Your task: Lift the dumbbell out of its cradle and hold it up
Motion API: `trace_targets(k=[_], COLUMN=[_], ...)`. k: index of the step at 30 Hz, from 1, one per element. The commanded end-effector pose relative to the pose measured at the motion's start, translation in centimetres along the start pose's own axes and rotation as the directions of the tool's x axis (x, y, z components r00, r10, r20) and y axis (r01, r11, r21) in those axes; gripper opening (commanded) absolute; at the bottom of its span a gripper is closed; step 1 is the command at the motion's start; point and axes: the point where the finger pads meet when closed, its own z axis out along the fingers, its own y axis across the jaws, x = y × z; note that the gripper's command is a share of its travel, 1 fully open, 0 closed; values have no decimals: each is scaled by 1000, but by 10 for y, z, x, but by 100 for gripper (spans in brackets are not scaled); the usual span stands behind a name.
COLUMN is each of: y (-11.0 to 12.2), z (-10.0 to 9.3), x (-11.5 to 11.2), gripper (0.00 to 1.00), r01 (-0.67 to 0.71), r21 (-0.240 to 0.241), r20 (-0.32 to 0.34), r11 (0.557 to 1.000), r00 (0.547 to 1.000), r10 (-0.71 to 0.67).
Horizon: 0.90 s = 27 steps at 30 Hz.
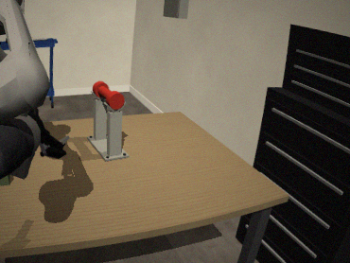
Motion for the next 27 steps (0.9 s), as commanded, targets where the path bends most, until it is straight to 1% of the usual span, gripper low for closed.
trace_targets(k=[1,20,23,25,26,27], y=[0,0,2,5,7,7], z=[0,1,9,21,29,29], x=[0,-2,-13,-28,-37,-37], gripper=[100,100,100,100,100,100], r01=[0,-7,-53,-113,-152,-152], r21=[0,3,20,49,72,72], r20=[0,-5,-37,-76,-100,-100], r11=[1000,1000,998,992,986,986], r00=[1000,1000,998,990,982,982], r10=[0,7,53,117,159,159])
